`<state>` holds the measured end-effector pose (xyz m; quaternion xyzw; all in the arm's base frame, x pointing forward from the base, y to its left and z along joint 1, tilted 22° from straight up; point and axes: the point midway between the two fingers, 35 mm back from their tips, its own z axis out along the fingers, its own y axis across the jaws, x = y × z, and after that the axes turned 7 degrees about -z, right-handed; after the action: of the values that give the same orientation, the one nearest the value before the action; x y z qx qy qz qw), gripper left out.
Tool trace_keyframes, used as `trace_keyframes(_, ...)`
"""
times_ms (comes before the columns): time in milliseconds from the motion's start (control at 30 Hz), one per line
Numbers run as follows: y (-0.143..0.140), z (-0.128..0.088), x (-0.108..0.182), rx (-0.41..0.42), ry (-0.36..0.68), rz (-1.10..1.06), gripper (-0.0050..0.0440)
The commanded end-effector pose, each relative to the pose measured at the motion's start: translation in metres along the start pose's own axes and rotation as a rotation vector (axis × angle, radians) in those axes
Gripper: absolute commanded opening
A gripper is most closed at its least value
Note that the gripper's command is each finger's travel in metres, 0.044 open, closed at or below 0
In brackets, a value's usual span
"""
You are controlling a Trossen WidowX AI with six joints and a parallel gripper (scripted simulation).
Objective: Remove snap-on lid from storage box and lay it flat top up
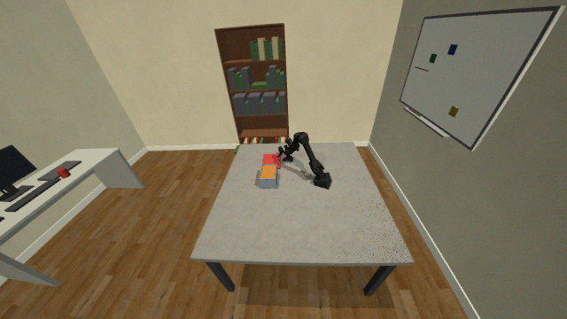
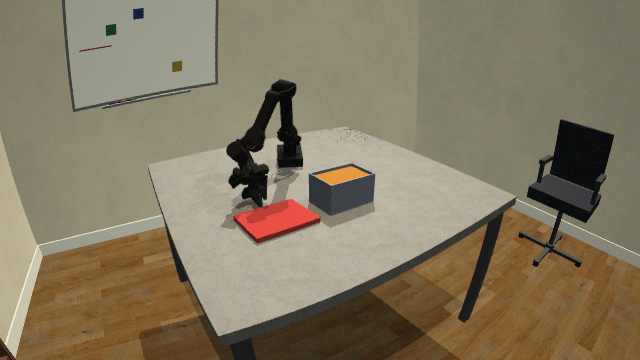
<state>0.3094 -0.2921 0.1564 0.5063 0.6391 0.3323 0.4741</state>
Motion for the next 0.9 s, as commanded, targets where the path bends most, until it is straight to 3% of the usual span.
trace_keyframes(0, -0.001, 0.000, 0.000, 0.001, 0.000, 0.001, 0.0275)
trace_keyframes(867, -0.033, -0.039, 0.004, 0.000, 0.000, 0.000, 0.0275)
